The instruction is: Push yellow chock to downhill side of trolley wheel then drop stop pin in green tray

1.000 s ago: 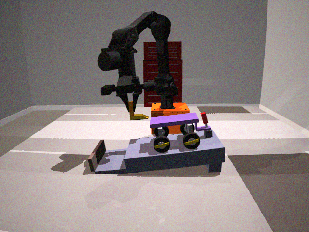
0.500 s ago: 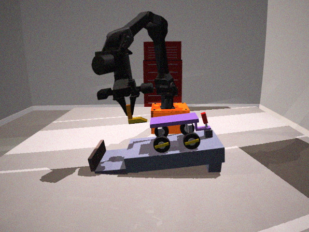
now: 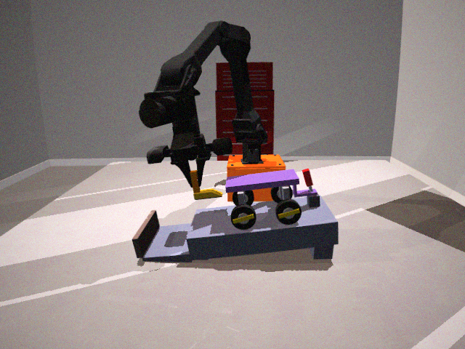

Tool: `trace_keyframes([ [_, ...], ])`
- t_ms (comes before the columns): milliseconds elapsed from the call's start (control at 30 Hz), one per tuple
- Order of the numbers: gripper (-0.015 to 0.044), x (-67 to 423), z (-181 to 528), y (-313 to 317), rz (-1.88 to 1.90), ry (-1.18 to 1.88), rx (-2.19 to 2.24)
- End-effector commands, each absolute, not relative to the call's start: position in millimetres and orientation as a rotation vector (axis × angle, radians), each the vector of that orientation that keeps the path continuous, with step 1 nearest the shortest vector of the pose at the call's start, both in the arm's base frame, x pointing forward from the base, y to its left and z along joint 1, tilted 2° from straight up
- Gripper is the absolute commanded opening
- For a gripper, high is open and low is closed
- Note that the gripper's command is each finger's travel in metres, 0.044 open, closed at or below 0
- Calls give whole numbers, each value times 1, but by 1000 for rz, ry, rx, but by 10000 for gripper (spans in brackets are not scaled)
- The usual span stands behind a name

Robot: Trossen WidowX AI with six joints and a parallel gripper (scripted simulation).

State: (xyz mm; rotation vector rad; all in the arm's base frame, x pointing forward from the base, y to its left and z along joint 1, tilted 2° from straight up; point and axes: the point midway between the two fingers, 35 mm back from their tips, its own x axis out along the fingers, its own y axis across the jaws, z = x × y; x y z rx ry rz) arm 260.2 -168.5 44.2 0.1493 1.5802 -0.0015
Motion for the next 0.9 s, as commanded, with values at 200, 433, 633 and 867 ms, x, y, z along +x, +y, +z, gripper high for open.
trace_keyframes([
  [200,0,260,15,-165,-3,1578,156],
  [433,0,260,10,-162,-3,1578,157],
  [633,0,261,11,-156,-3,1578,157],
  [867,0,261,12,-147,-2,1578,157],
])
